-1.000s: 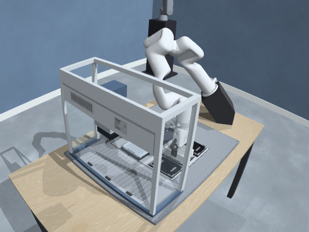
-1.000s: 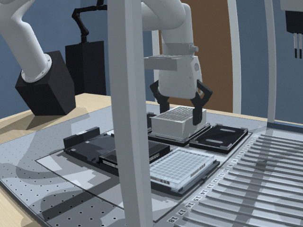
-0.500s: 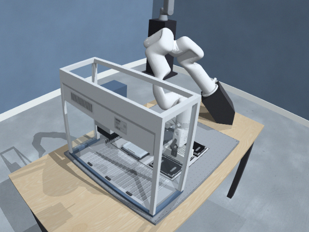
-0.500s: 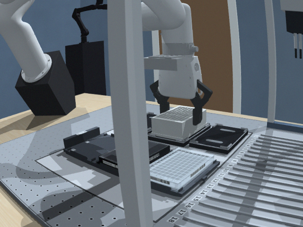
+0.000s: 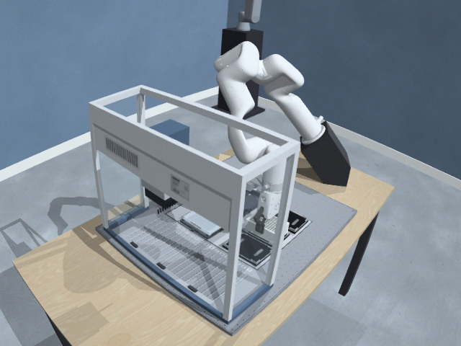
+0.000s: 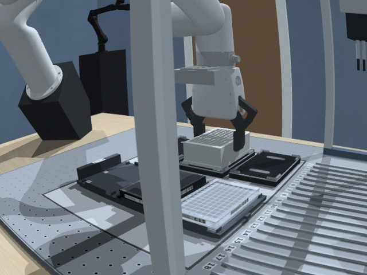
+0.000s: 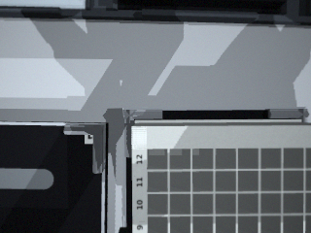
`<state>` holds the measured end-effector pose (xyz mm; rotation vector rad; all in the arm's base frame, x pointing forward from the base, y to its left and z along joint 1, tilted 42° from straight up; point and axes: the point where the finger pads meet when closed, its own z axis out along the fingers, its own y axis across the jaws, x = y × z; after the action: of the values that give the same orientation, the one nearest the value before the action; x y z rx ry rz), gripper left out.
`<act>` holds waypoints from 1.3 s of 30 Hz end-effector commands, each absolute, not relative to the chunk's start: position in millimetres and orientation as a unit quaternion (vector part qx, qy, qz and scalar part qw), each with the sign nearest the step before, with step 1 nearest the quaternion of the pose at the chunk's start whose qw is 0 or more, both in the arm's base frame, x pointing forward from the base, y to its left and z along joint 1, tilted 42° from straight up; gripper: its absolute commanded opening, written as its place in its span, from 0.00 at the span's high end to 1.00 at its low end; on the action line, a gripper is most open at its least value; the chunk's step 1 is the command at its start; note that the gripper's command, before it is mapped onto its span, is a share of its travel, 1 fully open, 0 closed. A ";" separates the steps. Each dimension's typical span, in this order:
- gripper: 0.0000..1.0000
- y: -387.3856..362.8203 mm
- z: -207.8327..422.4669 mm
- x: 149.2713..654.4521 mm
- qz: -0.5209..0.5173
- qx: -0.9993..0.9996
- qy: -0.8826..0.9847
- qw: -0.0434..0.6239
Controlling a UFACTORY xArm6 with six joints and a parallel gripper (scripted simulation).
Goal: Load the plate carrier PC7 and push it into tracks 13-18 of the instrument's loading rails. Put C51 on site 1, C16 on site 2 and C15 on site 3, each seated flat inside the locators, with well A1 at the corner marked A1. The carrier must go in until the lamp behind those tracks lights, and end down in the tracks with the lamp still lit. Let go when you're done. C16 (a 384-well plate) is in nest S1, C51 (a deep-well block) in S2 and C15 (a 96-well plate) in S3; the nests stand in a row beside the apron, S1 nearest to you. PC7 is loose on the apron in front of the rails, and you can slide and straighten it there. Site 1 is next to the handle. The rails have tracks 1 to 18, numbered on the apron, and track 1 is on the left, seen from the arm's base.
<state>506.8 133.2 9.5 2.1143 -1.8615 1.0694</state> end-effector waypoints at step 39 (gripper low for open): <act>1.00 145.4 26.0 498.8 0.355 0.700 -0.616 0.063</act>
<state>498.7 143.3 23.8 2.1141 -1.8614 1.0693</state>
